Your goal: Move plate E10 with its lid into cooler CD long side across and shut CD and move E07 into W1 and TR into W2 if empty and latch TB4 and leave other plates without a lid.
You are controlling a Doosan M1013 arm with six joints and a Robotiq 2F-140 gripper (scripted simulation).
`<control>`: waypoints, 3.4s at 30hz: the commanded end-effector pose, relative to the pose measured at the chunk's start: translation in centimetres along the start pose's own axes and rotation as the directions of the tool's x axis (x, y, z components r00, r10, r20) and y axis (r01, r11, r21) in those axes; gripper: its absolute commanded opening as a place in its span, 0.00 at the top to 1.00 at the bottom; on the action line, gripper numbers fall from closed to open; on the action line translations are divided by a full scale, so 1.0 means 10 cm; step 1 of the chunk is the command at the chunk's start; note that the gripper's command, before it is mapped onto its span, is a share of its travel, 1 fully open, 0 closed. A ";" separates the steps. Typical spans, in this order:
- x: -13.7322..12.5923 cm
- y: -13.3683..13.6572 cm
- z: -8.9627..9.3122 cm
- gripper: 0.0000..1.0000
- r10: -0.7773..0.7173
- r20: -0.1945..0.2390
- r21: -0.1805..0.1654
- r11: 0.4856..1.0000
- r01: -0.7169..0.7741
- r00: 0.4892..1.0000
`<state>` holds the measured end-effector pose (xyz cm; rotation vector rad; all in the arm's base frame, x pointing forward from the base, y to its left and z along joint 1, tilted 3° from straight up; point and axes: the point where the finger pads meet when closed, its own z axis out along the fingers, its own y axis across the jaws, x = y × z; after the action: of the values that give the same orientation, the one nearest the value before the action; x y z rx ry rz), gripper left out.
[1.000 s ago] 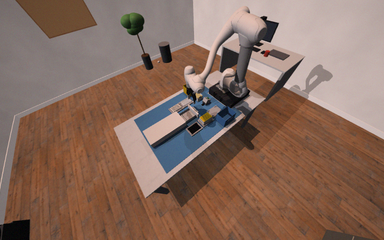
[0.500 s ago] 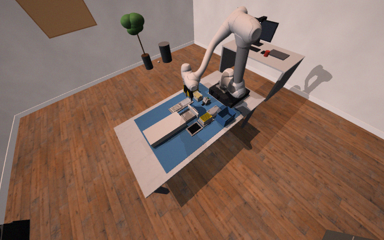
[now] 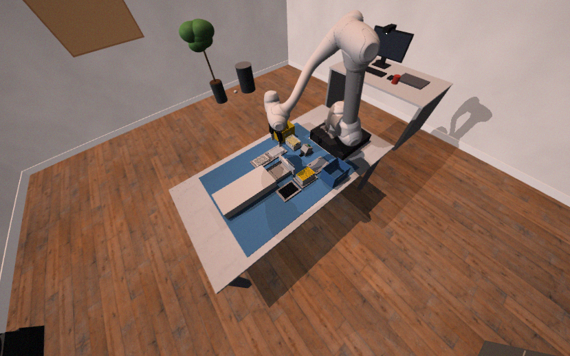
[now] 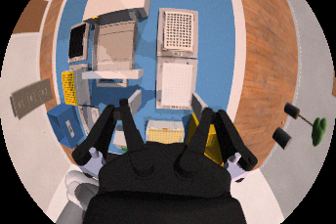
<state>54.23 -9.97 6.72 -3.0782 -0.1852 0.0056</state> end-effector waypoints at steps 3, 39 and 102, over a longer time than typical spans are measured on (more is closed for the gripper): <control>0.00 0.24 -0.01 0.34 0.000 0.000 0.001 1.000 0.000 1.000; 0.00 0.30 0.28 0.34 0.000 0.000 0.001 1.000 0.000 1.000; 0.00 0.30 1.01 0.34 0.000 0.000 0.001 1.000 0.000 1.000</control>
<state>54.55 -12.35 -3.22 -3.0777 -0.1857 0.0057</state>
